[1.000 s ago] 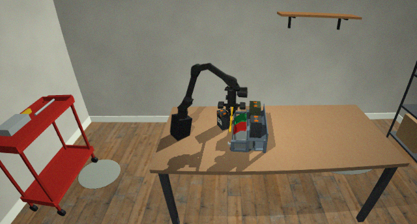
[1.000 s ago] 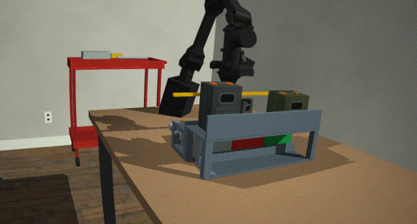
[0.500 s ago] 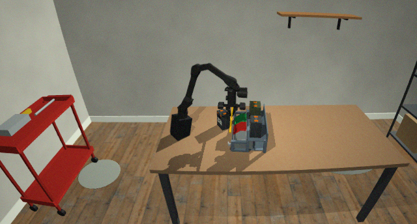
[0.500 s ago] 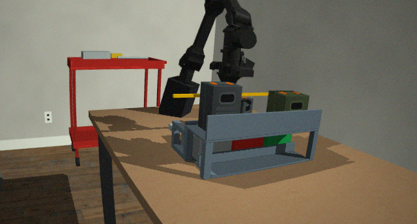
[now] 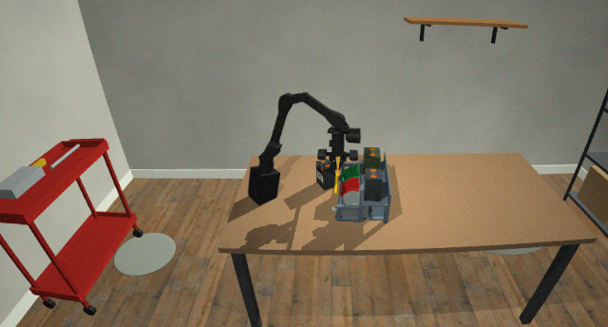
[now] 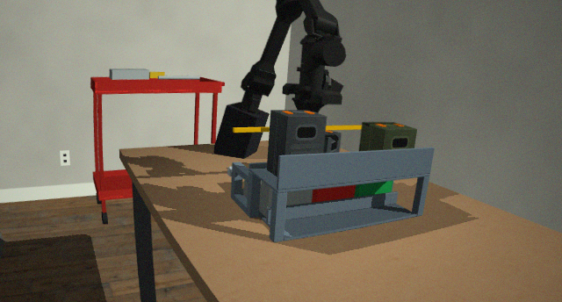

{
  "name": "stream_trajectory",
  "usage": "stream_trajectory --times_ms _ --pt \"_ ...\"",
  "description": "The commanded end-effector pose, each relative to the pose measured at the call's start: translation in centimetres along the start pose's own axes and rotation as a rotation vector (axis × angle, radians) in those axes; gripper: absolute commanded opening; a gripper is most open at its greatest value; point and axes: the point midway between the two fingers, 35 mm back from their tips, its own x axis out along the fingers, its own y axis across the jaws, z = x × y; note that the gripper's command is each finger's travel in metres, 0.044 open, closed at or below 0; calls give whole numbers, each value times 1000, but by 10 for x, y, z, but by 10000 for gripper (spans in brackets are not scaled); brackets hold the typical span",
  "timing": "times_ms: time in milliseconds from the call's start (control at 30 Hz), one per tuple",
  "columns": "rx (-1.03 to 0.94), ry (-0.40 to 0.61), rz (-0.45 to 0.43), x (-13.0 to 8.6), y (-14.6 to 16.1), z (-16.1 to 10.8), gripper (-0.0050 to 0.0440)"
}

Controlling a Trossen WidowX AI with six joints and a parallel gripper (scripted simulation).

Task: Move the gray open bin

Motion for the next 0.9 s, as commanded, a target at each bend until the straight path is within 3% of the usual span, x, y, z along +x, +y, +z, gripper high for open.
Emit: stream_trajectory --times_ms 0,367,533,867 --pt "0 3 -31 -8 -4 1 0" --pt "0 3 -31 -8 -4 1 0" --pt "0 3 -30 -6 32 -16 0" --pt "0 3 -30 -6 32 -16 0"
